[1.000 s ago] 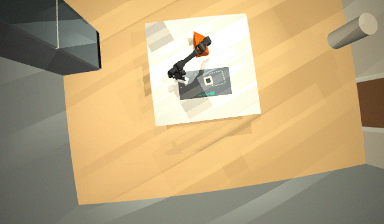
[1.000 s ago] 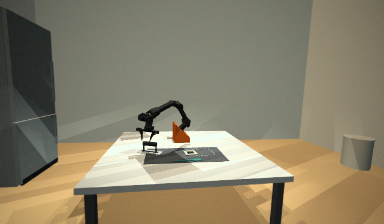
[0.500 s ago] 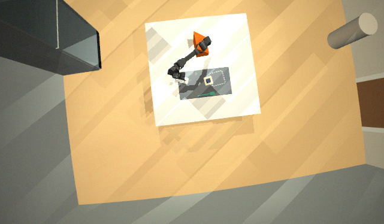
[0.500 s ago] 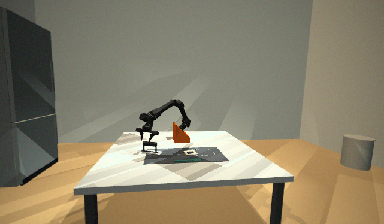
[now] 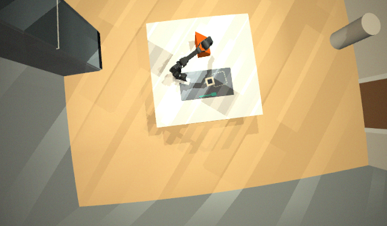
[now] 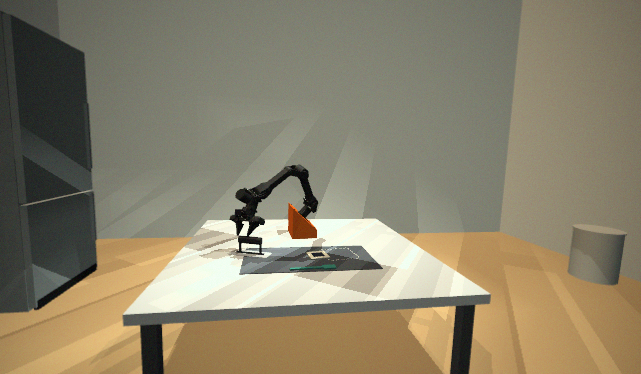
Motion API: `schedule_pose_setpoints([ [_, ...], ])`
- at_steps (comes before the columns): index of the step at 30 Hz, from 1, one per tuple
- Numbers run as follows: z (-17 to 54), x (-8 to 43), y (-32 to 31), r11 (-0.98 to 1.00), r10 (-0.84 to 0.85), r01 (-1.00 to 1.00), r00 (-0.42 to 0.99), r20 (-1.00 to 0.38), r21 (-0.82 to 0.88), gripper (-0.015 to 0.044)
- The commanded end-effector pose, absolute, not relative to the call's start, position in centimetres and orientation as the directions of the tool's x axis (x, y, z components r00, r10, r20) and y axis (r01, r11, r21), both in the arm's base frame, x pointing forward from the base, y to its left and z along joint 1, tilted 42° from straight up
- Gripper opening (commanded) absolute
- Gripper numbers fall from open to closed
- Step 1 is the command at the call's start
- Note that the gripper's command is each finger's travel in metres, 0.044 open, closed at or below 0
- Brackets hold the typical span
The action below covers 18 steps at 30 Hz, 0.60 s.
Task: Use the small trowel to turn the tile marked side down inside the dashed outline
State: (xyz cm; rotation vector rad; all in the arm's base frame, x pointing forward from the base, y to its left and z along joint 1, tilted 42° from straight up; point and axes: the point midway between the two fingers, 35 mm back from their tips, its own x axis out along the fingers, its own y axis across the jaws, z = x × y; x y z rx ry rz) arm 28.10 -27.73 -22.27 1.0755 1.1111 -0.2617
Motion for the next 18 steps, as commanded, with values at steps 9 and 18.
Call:
schedule_pose_setpoints([
  [9,-21.8,26.7,-27.1,0.161,0.259,0.805,0.523,-0.812,0.571,0.03],
  [18,-21.3,26.5,-25.9,-0.117,0.213,0.815,0.579,-0.787,0.568,0.03],
])
